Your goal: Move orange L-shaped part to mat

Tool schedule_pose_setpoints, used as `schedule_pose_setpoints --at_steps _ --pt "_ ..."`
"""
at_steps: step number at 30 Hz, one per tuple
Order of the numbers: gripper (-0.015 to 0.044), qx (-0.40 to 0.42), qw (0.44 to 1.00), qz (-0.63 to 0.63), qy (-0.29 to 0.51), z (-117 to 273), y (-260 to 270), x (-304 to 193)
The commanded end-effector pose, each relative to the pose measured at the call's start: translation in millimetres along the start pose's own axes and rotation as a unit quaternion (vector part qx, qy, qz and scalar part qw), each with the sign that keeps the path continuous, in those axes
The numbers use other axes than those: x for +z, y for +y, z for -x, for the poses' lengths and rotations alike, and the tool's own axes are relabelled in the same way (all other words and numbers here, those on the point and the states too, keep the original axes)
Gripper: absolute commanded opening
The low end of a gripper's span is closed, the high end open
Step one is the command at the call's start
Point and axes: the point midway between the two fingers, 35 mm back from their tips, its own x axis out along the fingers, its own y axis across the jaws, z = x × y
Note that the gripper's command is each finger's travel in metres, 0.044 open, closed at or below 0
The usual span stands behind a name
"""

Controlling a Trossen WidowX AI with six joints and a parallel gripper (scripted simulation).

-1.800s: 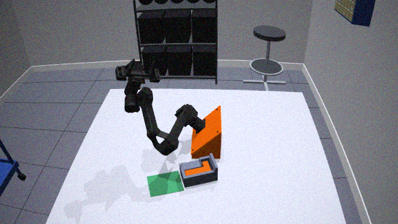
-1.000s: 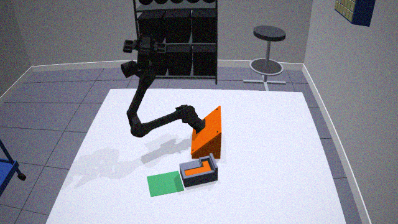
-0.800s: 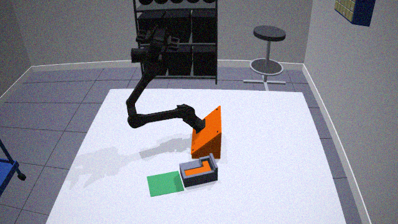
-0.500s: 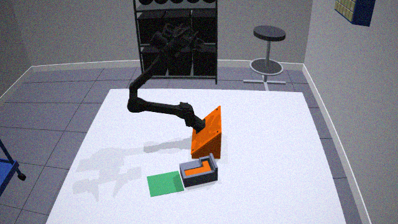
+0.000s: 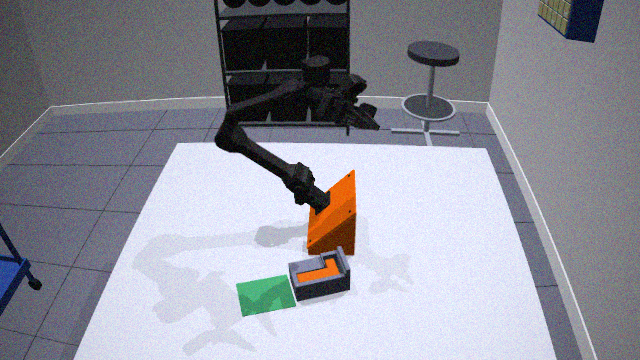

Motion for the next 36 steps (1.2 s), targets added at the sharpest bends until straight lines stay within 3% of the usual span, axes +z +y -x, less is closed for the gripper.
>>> schedule_pose_setpoints --at_steps 1,10,19,31,36 --pt "0.018 0.047 0.984 -0.087 0.145 -46 14 -60" --pt "0.018 0.073 0.873 -0.241 0.418 -77 39 -180" --pt "0.018 0.021 0.654 -0.347 0.672 -52 57 -284" --pt "0.018 0.019 0.646 -0.349 0.679 -51 58 -286" --pt "0.018 0.019 0.646 -0.349 0.678 -56 73 -314"
